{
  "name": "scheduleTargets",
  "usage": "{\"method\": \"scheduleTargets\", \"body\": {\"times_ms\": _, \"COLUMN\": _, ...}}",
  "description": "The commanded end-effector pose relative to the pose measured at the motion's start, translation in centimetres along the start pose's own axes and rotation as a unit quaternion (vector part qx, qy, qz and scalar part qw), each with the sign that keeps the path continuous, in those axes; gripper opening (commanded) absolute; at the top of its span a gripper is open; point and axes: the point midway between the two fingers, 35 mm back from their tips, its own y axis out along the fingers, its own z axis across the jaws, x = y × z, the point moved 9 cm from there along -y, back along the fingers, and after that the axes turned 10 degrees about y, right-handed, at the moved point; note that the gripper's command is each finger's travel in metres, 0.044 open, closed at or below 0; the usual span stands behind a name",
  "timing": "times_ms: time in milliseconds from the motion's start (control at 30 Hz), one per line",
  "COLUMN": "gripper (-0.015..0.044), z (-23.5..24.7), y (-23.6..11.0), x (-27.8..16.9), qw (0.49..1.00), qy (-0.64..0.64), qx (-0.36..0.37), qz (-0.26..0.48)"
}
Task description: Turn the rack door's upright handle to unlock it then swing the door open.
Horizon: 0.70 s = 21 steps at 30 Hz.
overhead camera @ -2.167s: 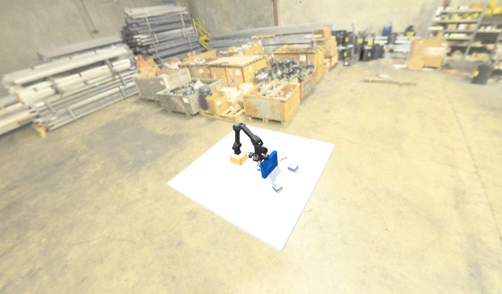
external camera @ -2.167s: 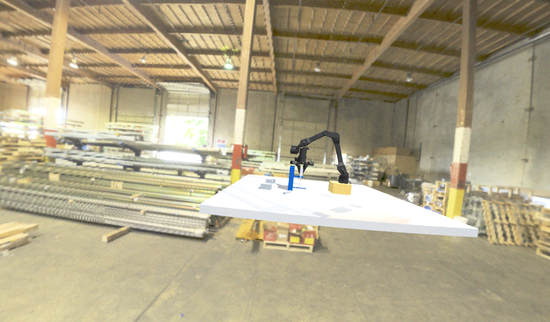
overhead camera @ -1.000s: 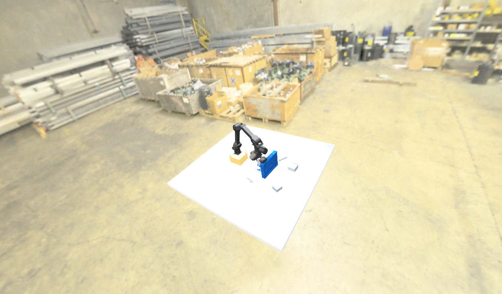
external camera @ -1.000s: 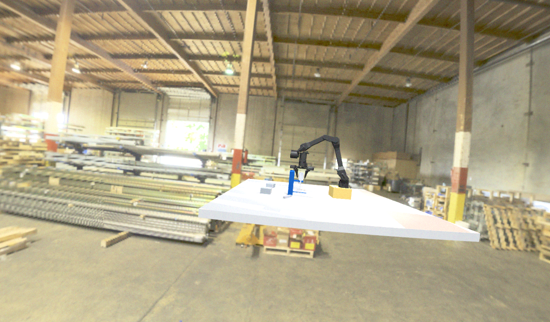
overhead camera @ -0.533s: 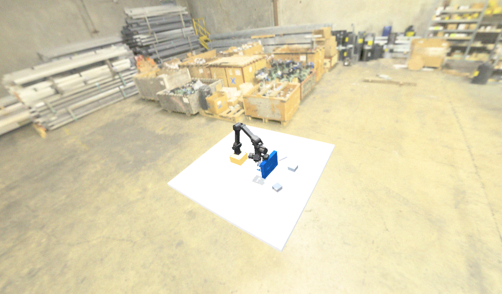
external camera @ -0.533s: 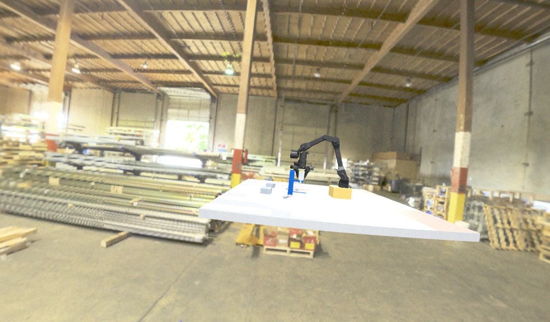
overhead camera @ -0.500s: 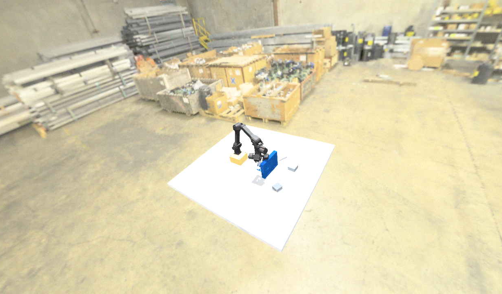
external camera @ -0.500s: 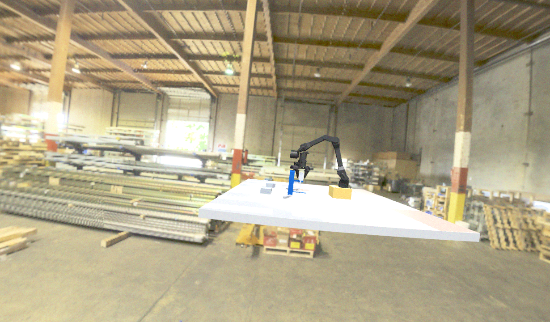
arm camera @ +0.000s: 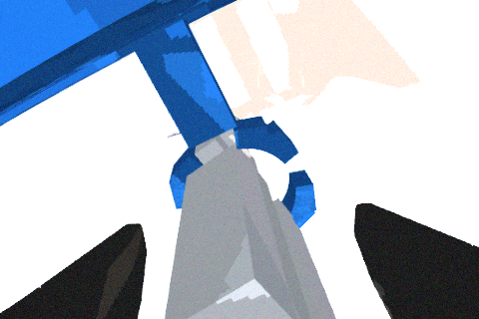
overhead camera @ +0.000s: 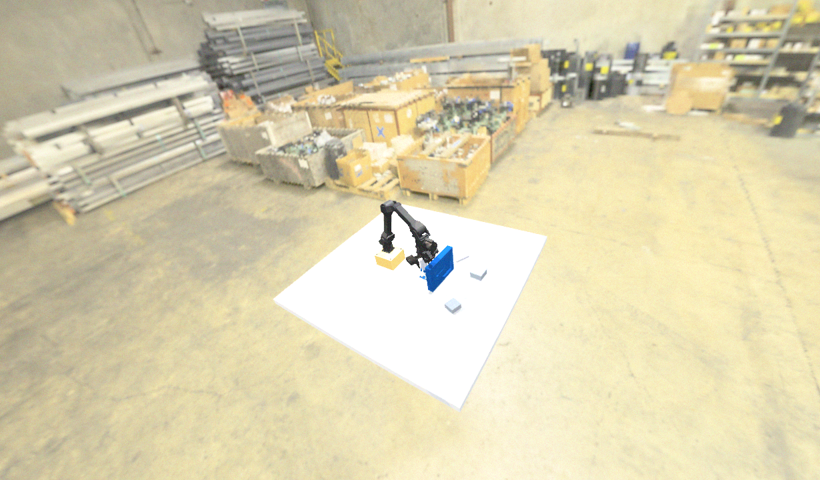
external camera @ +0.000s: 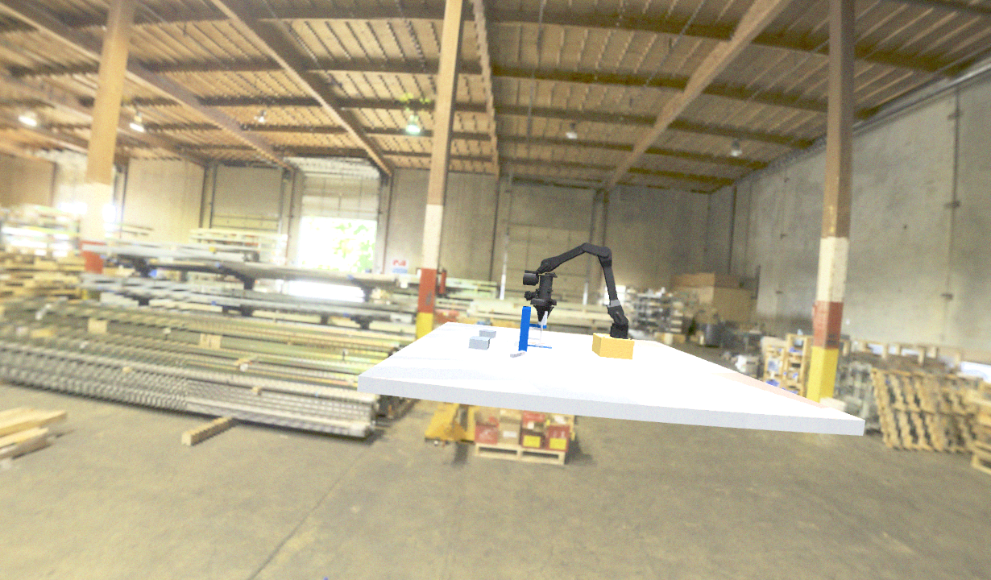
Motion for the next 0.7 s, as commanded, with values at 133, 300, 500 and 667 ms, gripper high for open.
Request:
{"method": "scheduleTargets", "body": {"times_ms": 133, "gripper": 0.0295, "z": 0.01, "y": -0.01, "x": 0.03, "qw": 0.982, "qy": -0.187, "qx": 0.0, "qz": -0.001}}
{"method": "scheduleTargets", "body": {"times_ms": 300, "gripper": 0.0295, "z": 0.01, "y": -0.01, "x": 0.03, "qw": 0.952, "qy": -0.306, "qx": 0.0, "qz": -0.001}}
{"method": "scheduleTargets", "body": {"times_ms": 500, "gripper": 0.0295, "z": 0.0, "y": -0.02, "x": 0.04, "qw": 0.896, "qy": -0.444, "qx": 0.0, "qz": -0.001}}
{"method": "scheduleTargets", "body": {"times_ms": 667, "gripper": 0.0295, "z": 0.0, "y": -0.03, "x": 0.04, "qw": 0.834, "qy": -0.551, "qx": 0.0, "qz": -0.001}}
